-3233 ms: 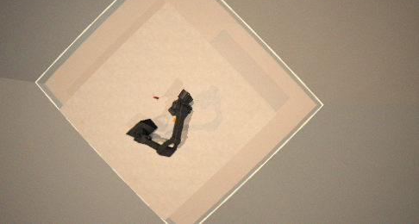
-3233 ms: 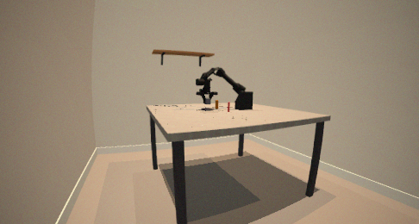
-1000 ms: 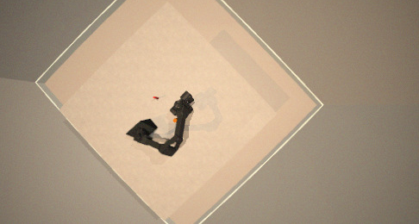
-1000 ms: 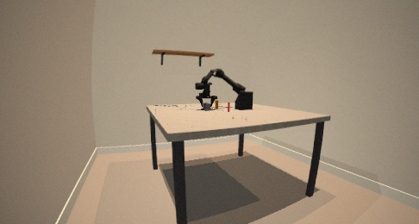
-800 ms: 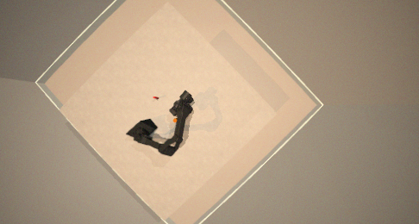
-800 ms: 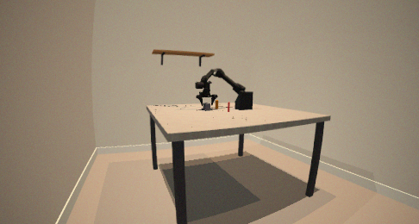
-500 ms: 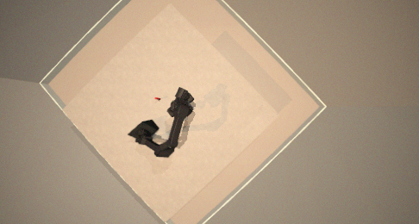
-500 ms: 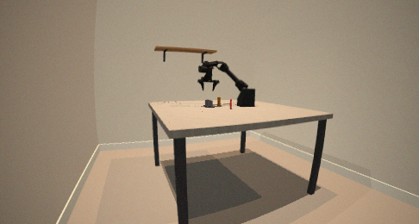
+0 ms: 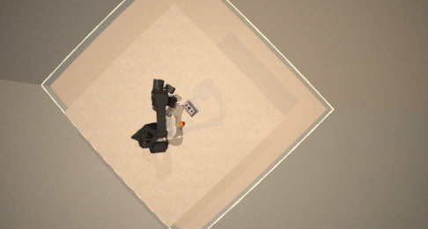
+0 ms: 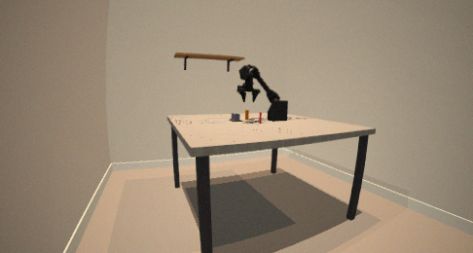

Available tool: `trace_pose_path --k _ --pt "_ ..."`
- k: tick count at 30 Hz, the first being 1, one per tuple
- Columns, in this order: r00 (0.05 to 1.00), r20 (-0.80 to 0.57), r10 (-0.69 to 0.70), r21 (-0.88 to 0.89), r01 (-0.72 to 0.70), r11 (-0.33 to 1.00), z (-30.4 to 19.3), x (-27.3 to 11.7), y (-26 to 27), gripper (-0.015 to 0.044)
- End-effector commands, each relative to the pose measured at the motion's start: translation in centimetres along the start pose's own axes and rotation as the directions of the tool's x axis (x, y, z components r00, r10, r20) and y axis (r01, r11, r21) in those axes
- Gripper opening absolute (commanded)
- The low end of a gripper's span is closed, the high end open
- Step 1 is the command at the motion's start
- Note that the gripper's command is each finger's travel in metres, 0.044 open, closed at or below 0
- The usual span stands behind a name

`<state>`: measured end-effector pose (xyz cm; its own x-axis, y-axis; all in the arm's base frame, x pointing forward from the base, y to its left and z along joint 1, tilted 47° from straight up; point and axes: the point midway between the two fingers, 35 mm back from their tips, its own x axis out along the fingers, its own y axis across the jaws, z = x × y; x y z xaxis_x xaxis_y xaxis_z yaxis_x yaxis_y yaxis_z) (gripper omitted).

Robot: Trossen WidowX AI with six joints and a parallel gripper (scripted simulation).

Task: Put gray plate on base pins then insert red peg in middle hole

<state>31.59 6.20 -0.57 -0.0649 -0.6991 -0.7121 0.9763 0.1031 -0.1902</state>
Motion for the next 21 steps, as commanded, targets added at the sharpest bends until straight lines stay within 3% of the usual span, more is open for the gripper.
trace_pose_path --k 1,5,8,11,21 --pt "1.000 0.007 -0.014 -0.140 0.015 0.990 -5.2 0.5 -2.8 0.0440" --pt "1.000 0.021 -0.020 -0.229 0.025 0.973 -8.1 1.0 -5.0 0.0440" --pt "1.000 0.021 -0.020 -0.229 0.025 0.973 -8.1 1.2 -5.0 0.0440" --pt "1.000 0.022 -0.020 -0.228 0.025 0.973 -7.6 4.1 -5.0 0.0440" --pt "1.000 0.023 -0.020 -0.228 0.025 0.973 -7.5 5.9 -5.1 0.0440"
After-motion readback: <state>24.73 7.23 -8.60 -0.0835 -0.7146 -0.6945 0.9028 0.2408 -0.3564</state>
